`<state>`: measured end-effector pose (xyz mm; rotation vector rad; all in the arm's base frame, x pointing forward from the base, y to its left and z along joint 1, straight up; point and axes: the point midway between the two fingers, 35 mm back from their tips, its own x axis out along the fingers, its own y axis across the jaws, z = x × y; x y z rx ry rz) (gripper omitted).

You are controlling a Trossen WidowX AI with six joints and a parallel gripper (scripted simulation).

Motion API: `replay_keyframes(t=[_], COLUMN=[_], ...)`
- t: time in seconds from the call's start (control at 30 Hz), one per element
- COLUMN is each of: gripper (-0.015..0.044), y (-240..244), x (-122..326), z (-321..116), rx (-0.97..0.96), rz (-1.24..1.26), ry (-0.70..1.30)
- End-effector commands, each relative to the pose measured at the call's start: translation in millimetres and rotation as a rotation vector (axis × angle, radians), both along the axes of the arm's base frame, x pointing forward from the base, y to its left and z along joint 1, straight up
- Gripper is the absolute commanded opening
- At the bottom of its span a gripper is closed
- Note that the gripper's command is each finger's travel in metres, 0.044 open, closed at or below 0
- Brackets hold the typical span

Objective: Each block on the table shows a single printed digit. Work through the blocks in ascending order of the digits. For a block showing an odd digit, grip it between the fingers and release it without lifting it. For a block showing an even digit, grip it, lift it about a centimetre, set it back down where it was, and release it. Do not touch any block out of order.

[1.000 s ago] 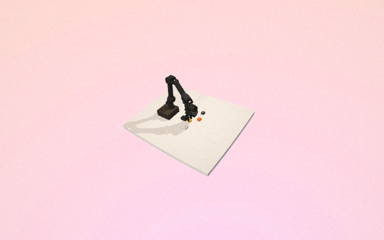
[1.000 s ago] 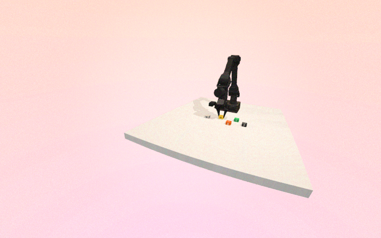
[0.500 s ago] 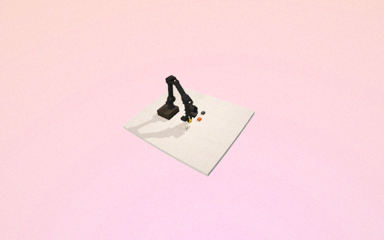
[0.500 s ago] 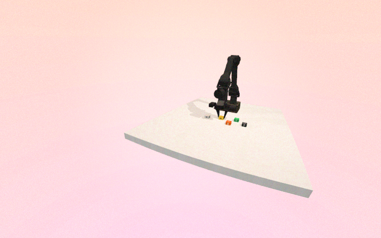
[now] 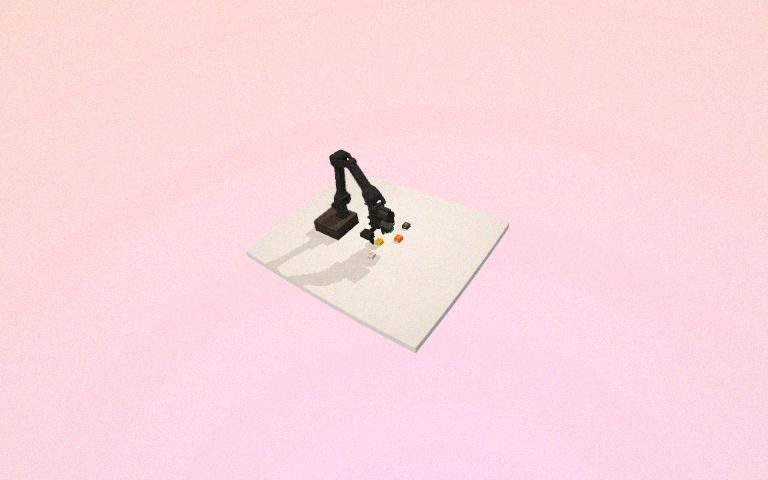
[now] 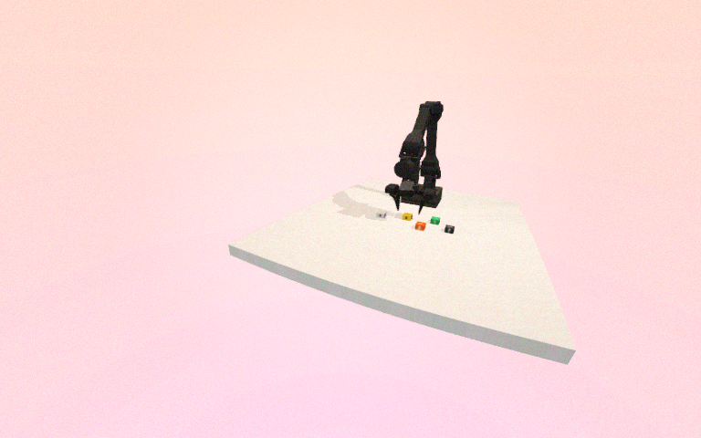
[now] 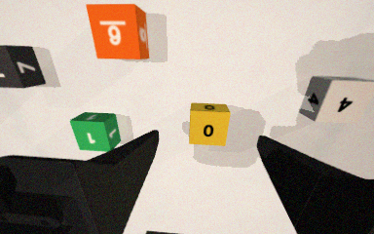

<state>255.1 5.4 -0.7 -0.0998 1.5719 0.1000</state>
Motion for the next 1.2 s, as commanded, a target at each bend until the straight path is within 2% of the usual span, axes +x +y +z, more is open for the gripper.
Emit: replay_keyframes(t=[0.0, 0.1, 0.17, 0.33, 0.47, 0.87, 1.17], gripper=[0.0400, 0.0400, 0.0348, 0.0216, 0.0120, 0.0120, 0.0120], y=[0.0, 0.0, 0.0, 0.0, 0.0, 2.0, 92.1], x=[5.1, 5.1, 6.5, 4.2, 3.7, 3.5, -21.6], z=[19.4, 19.4, 29.5, 97.9, 100.6, 100.6, 100.4], rx=[0.000, 0.000, 0.000, 0.000, 0.000, 0.001, 0.008], rz=[0.004, 0.004, 0.004, 0.004, 0.004, 0.004, 0.004], ry=[-0.024, -0.024, -0.025, -0.025, -0.025, -0.025, -0.023])
